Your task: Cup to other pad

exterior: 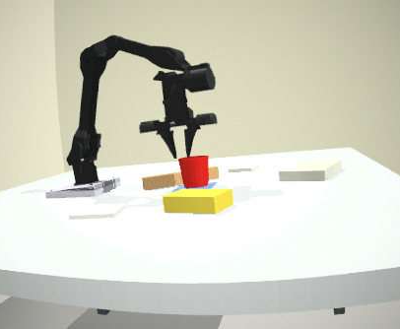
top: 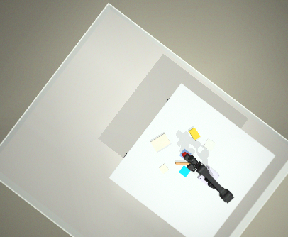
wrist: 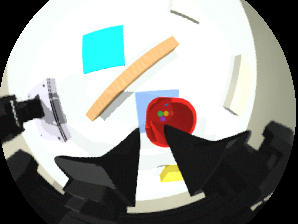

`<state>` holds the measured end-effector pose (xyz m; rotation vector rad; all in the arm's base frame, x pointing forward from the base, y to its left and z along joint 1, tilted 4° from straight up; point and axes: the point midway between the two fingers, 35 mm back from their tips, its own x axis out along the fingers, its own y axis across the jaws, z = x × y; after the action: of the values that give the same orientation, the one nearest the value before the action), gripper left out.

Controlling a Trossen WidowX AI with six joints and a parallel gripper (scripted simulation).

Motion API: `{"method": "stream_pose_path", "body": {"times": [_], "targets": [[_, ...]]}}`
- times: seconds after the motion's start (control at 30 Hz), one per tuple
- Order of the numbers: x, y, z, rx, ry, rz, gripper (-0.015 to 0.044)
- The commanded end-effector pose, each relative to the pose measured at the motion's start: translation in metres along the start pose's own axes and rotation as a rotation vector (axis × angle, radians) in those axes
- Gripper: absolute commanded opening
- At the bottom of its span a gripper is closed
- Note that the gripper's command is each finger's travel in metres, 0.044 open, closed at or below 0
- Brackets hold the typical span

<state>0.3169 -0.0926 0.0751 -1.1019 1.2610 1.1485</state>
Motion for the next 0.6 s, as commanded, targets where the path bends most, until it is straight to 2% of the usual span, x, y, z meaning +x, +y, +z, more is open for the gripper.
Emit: {"method": "stream_pose_path", "body": {"times": [0.0,0.57], "targets": [[0.011,0.002,0.0,-0.004,0.002,0.014,0.0148],[0.039,0.004,0.0,-0.004,0.002,0.015,0.0148]]}}
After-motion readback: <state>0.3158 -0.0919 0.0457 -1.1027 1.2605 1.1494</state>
